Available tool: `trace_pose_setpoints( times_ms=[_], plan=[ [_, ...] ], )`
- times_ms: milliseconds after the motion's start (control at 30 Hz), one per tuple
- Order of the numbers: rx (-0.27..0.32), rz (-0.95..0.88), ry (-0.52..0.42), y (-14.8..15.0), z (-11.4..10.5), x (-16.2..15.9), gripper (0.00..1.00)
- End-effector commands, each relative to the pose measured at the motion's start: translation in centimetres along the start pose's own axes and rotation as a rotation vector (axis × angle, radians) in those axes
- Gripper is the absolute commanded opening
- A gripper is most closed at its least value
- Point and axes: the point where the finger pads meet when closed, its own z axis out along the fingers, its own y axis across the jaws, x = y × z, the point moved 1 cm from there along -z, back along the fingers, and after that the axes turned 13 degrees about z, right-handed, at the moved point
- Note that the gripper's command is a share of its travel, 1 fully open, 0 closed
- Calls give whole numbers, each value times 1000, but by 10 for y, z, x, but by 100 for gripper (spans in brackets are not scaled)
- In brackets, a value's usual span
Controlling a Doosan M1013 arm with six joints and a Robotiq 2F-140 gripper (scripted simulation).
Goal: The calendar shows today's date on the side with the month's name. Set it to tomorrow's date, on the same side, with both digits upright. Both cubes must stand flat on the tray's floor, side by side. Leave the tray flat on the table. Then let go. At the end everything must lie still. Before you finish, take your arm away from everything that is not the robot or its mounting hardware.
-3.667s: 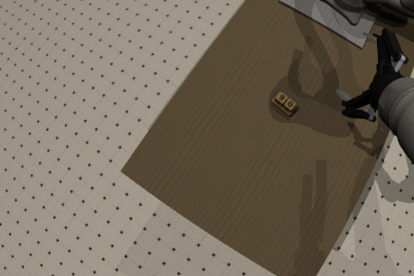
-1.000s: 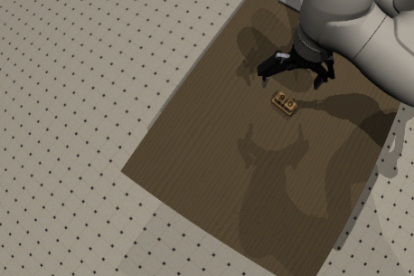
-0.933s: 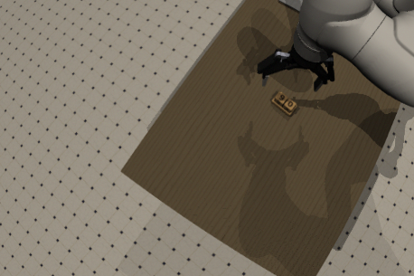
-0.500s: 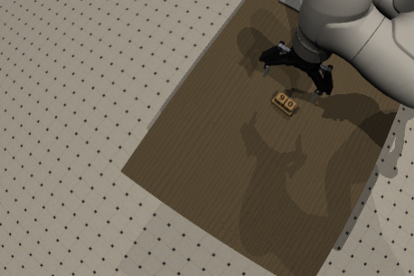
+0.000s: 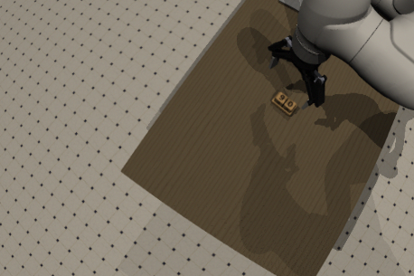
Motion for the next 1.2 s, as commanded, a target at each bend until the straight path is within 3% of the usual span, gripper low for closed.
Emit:
trace_pose_setpoints(
  times_ms=[0,1167],
  plan=[
    [-10,156,5,0,2,0,100],
    [-6,1210,9,0,13,0,100]
  ],
)
